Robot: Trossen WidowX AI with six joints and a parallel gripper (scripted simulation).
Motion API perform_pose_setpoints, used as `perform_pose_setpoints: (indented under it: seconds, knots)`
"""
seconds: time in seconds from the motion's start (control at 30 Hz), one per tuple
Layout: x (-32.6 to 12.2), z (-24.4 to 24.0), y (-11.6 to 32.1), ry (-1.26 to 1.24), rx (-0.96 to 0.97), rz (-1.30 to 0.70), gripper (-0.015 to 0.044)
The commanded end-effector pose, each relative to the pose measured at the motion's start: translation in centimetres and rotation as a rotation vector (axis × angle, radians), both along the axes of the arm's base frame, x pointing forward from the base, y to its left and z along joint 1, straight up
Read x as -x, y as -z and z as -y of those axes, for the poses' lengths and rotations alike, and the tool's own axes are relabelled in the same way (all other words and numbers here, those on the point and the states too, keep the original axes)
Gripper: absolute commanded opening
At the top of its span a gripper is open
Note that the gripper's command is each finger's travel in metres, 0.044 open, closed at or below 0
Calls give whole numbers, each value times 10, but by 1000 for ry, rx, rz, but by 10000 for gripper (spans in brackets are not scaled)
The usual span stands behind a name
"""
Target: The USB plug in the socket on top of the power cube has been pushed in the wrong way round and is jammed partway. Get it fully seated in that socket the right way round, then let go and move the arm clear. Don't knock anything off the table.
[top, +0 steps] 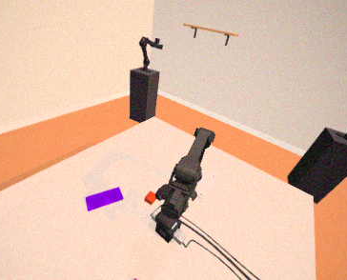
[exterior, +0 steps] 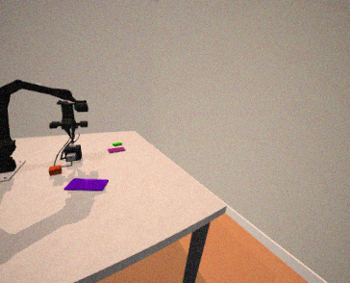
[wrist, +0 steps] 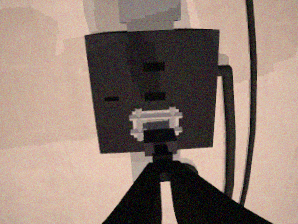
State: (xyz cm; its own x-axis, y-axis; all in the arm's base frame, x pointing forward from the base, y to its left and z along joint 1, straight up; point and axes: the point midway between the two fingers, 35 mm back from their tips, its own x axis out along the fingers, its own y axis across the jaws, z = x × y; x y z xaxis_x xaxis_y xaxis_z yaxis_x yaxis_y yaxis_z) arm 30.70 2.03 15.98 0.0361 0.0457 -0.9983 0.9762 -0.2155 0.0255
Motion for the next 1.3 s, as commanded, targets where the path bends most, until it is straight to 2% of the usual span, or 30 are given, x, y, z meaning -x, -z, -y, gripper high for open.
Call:
perform_pose_setpoints:
  seconds: [0.0, 1.27]
  knots:
    - [0, -1, 0, 6, -7, 2, 0]
    - [-1, -3, 5, 22, -28, 8, 0]
